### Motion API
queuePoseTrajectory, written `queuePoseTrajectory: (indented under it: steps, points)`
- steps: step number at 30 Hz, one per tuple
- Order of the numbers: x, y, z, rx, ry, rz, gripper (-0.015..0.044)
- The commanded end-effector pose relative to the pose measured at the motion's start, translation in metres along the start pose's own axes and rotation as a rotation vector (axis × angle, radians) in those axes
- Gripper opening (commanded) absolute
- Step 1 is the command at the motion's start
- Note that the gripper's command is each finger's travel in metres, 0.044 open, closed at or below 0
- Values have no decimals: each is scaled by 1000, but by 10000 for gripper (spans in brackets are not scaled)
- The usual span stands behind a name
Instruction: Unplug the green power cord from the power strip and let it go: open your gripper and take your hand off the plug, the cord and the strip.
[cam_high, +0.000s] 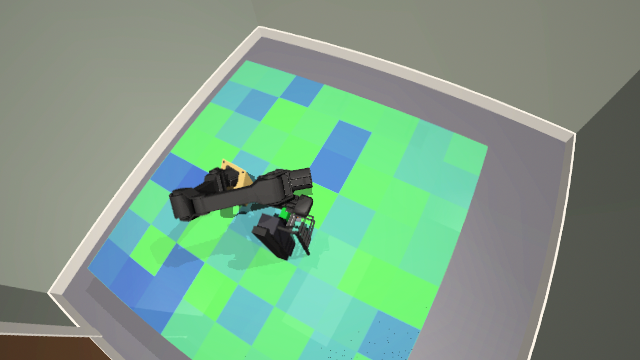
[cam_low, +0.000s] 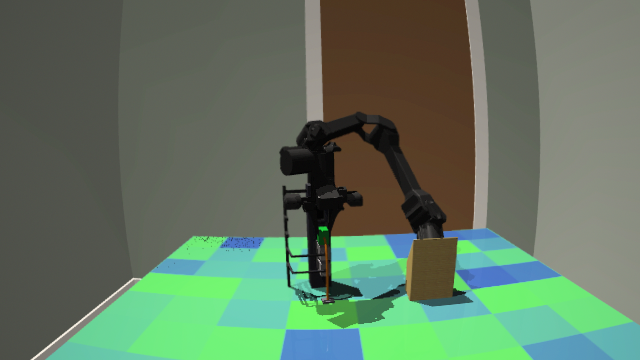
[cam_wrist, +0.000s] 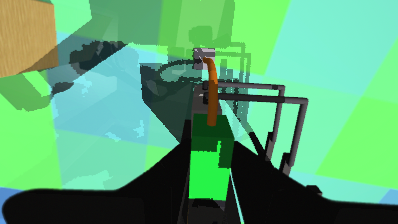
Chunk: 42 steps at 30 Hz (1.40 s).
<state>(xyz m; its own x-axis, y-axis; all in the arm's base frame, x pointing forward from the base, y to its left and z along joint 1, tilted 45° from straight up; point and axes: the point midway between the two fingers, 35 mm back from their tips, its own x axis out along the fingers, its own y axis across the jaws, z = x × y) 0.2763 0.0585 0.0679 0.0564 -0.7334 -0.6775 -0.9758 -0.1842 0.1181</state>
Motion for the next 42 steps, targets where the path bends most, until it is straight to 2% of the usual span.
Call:
queuePoseTrajectory:
  steps: [1, 12, 18, 42]
  points:
    - [-6, -1, 27, -14, -51, -5, 0]
    - [-9, 1, 45, -16, -51, -5, 0]
    - [-7, 1, 37, -16, -50, -5, 157]
    - [-14, 1, 26, -19, -45, -3, 160]
